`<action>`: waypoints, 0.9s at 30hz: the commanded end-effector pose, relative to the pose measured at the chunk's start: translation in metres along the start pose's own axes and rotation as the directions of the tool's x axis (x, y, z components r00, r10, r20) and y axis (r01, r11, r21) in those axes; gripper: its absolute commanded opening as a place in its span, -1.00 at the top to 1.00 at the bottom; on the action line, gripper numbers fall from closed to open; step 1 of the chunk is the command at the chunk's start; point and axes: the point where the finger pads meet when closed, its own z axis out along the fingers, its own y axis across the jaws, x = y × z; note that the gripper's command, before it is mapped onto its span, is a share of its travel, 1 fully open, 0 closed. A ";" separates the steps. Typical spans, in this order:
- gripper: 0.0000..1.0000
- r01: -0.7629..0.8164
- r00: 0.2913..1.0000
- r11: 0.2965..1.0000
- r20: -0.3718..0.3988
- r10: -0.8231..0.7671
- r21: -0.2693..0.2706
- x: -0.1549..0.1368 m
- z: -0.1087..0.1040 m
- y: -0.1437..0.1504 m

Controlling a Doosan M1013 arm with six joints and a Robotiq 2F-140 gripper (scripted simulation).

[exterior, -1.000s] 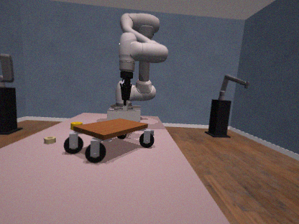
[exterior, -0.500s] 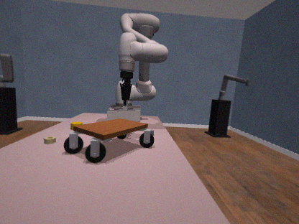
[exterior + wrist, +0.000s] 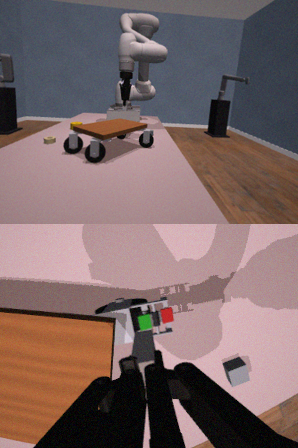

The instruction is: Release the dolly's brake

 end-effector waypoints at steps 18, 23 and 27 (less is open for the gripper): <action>1.00 0.001 1.000 1.000 -0.002 -0.001 0.002 0.000 0.029 -0.001; 1.00 0.001 1.000 1.000 -0.002 -0.001 0.002 0.000 0.039 -0.001; 1.00 0.001 1.000 1.000 -0.002 -0.001 0.002 0.000 0.045 -0.001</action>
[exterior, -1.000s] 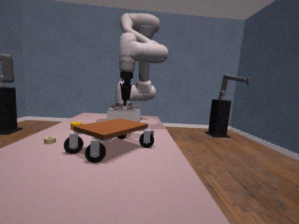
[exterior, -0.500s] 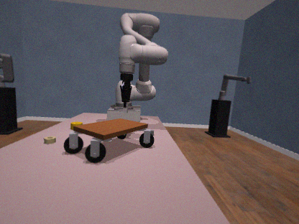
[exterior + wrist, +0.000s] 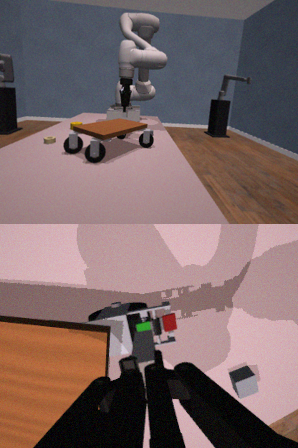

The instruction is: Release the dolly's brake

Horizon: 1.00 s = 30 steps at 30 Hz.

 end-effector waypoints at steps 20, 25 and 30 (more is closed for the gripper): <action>1.00 -0.002 1.000 1.000 -0.002 0.002 0.002 0.002 0.030 -0.001; 1.00 -0.002 1.000 1.000 -0.002 0.002 0.002 0.002 0.031 -0.001; 1.00 -0.002 1.000 1.000 -0.002 0.002 0.002 0.002 0.031 -0.001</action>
